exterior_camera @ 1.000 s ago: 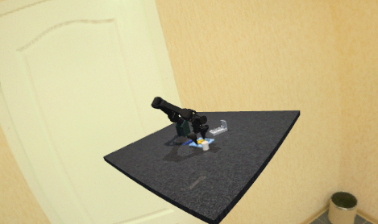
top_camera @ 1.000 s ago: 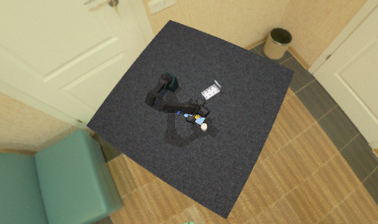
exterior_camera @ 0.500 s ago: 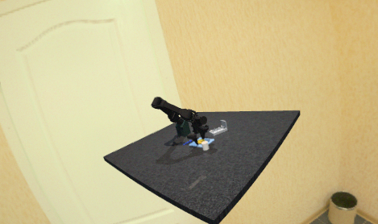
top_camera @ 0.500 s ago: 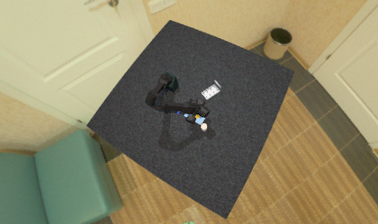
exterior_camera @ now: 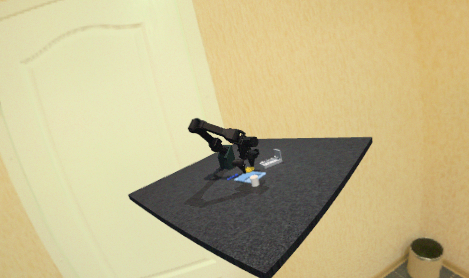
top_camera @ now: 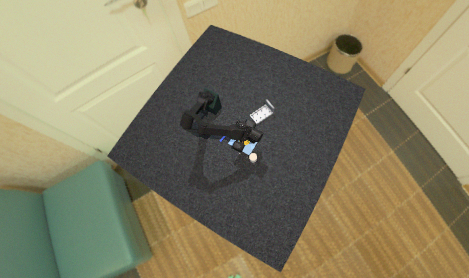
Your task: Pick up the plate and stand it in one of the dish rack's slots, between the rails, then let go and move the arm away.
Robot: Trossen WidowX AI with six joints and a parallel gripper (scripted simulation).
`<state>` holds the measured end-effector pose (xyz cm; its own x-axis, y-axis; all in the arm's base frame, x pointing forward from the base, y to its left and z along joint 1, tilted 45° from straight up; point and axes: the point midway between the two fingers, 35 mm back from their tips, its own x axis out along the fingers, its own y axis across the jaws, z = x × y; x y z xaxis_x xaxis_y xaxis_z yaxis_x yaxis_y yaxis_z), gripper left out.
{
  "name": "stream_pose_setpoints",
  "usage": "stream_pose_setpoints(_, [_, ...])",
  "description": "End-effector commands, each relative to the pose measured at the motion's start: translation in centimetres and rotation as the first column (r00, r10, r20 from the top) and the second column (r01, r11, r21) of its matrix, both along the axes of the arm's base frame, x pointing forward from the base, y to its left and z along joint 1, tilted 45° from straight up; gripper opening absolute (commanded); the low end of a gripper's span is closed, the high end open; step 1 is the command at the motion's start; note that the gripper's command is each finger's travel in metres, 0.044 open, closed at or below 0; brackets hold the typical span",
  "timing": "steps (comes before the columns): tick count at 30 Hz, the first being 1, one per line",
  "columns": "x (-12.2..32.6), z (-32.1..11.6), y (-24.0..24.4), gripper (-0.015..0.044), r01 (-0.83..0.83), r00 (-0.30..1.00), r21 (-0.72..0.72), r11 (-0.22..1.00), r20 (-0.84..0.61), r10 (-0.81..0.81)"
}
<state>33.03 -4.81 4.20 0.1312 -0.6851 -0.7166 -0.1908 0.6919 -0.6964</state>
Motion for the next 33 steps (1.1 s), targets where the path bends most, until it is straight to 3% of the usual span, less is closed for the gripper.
stream_pose_setpoints(1, [0.1,1.6,1.8,0.0000,0.001,1.000,0.011,1.000,0.005,-0.001])
stream_pose_setpoints(25, [-1.0,9.2,9.6,0.0000,0.004,1.000,-0.002,1.000,0.005,-0.004])
stream_pose_setpoints(33, [-3.0,5.4,13.5,0.0000,0.130,0.983,0.043,0.991,0.126,-0.135])
